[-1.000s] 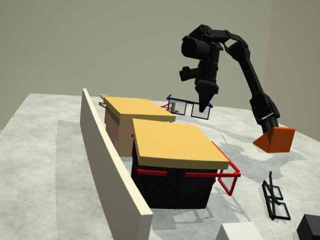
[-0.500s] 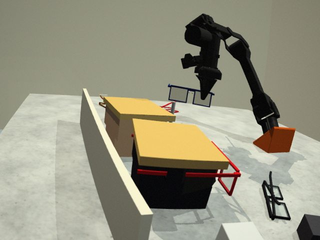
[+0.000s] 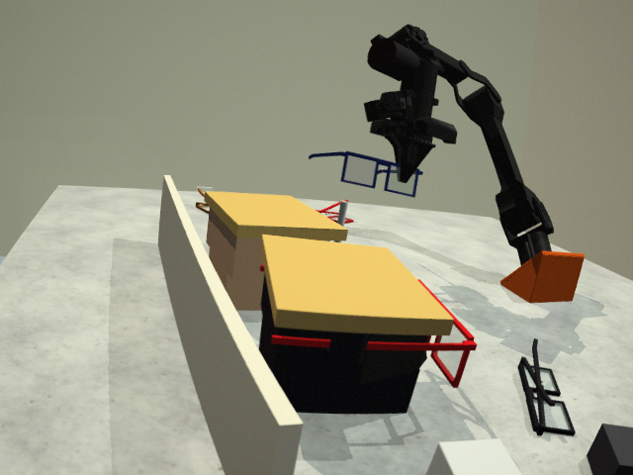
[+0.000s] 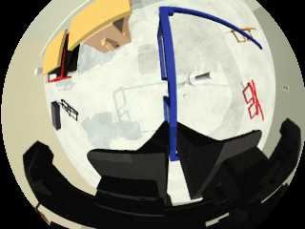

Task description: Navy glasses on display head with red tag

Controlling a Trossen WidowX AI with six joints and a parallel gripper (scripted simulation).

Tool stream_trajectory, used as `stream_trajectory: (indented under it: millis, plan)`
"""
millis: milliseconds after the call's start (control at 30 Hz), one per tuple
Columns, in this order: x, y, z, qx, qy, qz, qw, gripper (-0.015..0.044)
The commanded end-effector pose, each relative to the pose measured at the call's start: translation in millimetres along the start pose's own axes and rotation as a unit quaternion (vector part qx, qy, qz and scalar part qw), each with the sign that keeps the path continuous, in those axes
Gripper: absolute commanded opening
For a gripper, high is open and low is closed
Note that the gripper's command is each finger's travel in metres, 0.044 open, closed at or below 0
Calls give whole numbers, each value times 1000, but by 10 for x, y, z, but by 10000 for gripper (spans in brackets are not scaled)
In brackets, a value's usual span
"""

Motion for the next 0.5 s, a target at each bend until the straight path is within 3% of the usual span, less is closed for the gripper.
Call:
stream_trajectory:
  millis: [0, 467]
  plan:
    - [-69, -93, 66, 16, -13, 63, 998, 0]
    - [-290, -364, 239, 42, -67, 256, 963, 0]
Point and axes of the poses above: the point midway between the two fingers, 35 mm back from their tips, its own z axis back along the fingers, its own y axis across the jaws, x = y × z, the point moved 9 cm from there along z, back along the fingers, and after that the axes turned 2 degrees about -z, right-handed, at the moved point
